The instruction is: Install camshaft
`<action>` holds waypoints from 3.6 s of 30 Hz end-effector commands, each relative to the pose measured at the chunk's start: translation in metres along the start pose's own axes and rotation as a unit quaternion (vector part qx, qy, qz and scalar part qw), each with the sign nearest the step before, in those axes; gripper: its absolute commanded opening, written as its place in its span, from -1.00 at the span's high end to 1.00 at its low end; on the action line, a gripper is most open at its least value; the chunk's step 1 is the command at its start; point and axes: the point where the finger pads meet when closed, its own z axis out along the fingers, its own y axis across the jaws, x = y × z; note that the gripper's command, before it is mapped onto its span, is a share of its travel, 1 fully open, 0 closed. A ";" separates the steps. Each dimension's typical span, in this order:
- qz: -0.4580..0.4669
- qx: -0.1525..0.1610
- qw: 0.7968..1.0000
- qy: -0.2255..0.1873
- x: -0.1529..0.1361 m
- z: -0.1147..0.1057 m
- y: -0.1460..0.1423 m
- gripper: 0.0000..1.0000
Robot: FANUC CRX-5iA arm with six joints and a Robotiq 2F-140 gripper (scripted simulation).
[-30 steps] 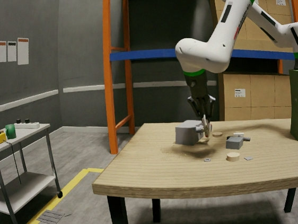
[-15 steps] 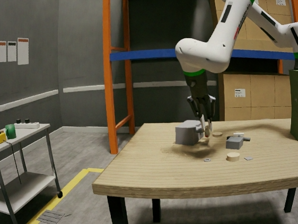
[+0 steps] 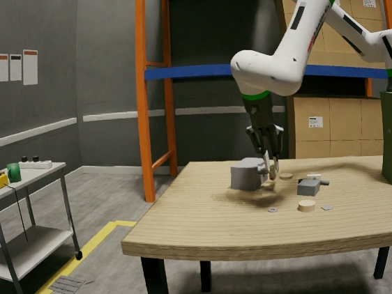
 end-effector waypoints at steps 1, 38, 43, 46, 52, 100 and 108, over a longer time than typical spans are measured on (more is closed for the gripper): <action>0.000 0.001 1.000 0.000 0.000 -0.001 -0.001 0.47; 0.000 0.001 1.000 0.000 0.000 -0.041 -0.001 0.47; 0.000 0.001 1.000 0.000 0.000 -0.048 -0.001 0.47; 0.000 0.001 1.000 0.000 0.000 -0.050 -0.001 0.47; 0.000 0.001 1.000 0.000 0.000 -0.051 -0.001 0.47; 0.000 0.001 1.000 0.000 0.029 -0.104 -0.001 0.47; 0.000 0.001 1.000 0.000 0.029 -0.104 -0.001 0.47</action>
